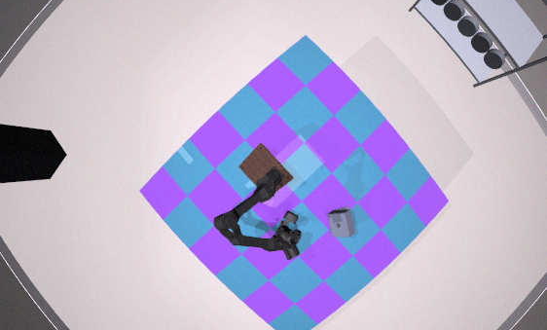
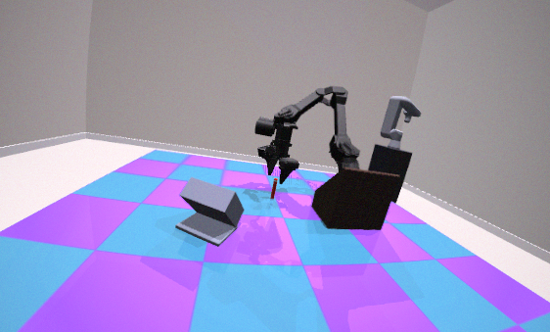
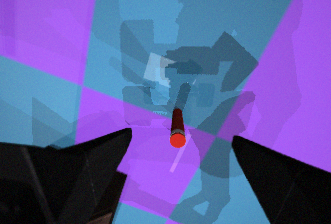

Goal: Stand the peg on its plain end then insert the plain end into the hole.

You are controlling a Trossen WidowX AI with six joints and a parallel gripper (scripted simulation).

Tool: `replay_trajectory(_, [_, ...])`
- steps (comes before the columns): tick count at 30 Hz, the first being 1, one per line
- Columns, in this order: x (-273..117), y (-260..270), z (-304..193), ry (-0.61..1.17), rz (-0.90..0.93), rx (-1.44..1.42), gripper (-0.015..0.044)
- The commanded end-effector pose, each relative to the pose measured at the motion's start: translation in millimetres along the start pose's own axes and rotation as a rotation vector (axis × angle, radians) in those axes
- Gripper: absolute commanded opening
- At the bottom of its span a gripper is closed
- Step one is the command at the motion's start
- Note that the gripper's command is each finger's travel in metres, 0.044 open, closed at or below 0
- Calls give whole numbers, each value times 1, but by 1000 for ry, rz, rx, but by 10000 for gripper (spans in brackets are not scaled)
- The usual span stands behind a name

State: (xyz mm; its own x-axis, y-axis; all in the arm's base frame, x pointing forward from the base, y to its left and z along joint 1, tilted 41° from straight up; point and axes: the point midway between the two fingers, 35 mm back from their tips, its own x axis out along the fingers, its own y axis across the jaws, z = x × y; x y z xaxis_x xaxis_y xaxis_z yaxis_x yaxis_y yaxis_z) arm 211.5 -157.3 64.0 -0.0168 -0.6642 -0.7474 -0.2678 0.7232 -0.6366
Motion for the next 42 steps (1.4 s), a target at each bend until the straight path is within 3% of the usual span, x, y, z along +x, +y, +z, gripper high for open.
replay_trajectory(1, [8,2,-1,1,8,-6,440])
replay_trajectory(23, [40,2,-4,3,3,-7,440])
replay_trajectory(38, [36,0,-3,4,-3,-1,46])
replay_trajectory(42, [36,0,-3,4,-3,-1,20])
